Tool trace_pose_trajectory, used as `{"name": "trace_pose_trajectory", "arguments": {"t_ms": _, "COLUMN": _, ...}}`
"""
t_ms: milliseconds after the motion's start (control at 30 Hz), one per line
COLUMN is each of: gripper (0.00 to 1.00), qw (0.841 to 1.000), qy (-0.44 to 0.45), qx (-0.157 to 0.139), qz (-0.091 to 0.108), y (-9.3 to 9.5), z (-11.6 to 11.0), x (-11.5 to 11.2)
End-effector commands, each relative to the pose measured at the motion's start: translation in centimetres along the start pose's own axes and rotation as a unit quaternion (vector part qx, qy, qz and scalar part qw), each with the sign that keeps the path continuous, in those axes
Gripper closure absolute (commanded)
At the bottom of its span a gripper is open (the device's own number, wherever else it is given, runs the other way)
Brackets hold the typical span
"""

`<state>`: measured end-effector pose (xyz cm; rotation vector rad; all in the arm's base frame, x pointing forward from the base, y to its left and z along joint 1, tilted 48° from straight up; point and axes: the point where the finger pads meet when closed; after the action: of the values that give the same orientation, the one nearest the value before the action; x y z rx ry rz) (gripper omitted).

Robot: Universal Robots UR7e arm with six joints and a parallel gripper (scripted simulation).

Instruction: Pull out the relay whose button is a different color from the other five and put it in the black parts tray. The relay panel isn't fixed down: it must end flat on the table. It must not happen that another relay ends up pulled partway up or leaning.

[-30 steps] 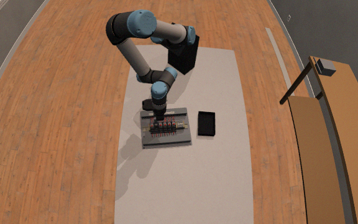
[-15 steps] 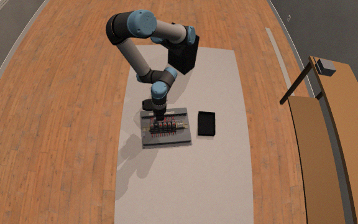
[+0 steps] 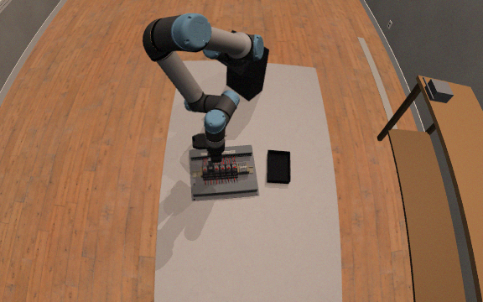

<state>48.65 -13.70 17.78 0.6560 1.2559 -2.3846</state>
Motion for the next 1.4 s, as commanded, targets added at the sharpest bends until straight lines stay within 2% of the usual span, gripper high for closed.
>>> {"name": "trace_pose_trajectory", "arguments": {"t_ms": 0, "gripper": 1.00, "qw": 1.000, "qy": 0.000, "qx": 0.000, "qz": 0.001, "y": 0.0, "z": -0.3, "x": 0.0}}
{"name": "trace_pose_trajectory", "arguments": {"t_ms": 367, "gripper": 1.00, "qw": 1.000, "qy": 0.000, "qx": 0.000, "qz": 0.001, "y": 0.0, "z": -1.9, "x": 0.2}}
{"name": "trace_pose_trajectory", "arguments": {"t_ms": 867, "gripper": 1.00, "qw": 1.000, "qy": 0.000, "qx": 0.000, "qz": 0.001, "y": 0.0, "z": -7.4, "x": 0.9}}
{"name": "trace_pose_trajectory", "arguments": {"t_ms": 933, "gripper": 1.00, "qw": 1.000, "qy": 0.000, "qx": 0.000, "qz": 0.001, "y": 0.0, "z": -7.4, "x": 0.9}}
{"name": "trace_pose_trajectory", "arguments": {"t_ms": 1367, "gripper": 1.00, "qw": 1.000, "qy": 0.000, "qx": 0.000, "qz": 0.001, "y": 0.0, "z": -14.5, "x": 1.8}}
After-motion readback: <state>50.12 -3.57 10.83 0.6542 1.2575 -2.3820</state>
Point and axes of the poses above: the point where the finger pads meet when closed, its own y axis out along the fingers, its own x axis across the jaws, z = x × y, and after that the axes turned 8 degrees about y, right-handed
